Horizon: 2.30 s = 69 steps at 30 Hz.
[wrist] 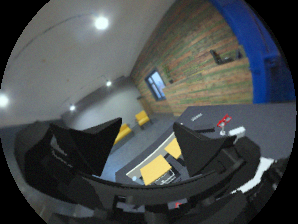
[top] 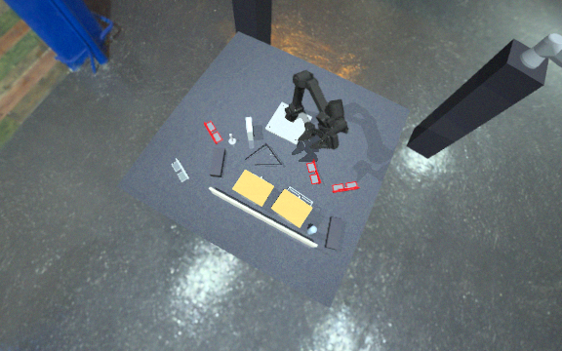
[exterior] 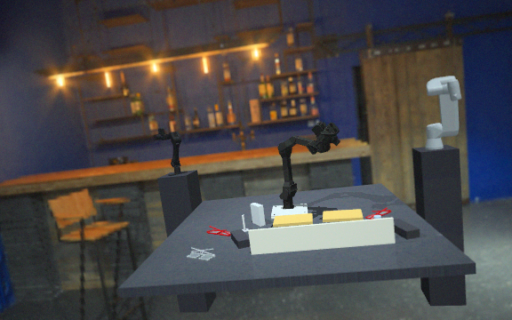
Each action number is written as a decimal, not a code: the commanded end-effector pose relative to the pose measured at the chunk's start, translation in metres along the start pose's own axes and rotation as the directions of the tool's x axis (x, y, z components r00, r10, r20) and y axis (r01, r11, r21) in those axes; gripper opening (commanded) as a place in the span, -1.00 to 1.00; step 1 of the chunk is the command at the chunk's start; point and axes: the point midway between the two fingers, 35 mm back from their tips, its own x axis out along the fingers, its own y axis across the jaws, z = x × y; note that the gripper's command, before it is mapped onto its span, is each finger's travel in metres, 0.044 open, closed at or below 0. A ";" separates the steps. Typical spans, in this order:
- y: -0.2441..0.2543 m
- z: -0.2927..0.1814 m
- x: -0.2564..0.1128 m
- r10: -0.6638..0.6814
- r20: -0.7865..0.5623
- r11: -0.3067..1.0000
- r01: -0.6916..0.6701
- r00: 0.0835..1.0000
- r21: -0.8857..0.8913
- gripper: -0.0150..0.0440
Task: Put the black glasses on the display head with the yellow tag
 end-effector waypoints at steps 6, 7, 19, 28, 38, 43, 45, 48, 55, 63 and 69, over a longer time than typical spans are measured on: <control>0.000 0.000 0.000 0.000 0.000 1.000 0.000 1.000 0.000 1.00; 0.000 0.000 0.000 0.000 0.000 1.000 0.000 1.000 0.000 1.00; -0.036 -0.014 0.117 0.020 0.014 1.000 -0.020 1.000 -0.014 0.02; -0.091 -0.025 0.167 -0.076 -0.102 0.997 0.079 0.992 0.026 -0.49; -0.181 -0.033 0.199 -0.287 -0.274 0.937 0.328 0.918 0.119 -0.49; -0.233 -0.033 0.201 -0.416 -0.364 0.846 0.501 0.833 0.180 -0.49; -0.255 -0.032 0.198 -0.468 -0.400 0.792 0.575 0.788 0.205 -0.49; -0.286 -0.030 0.190 -0.543 -0.454 0.688 0.684 0.707 0.243 -0.49; -0.352 -0.022 0.154 -0.675 -0.575 0.330 0.886 0.462 0.326 -0.49; -0.402 -0.009 0.089 -0.697 -0.707 -0.238 0.892 0.119 0.385 -0.49; -0.413 0.000 0.047 -0.627 -0.776 -0.560 0.733 -0.070 0.387 -0.49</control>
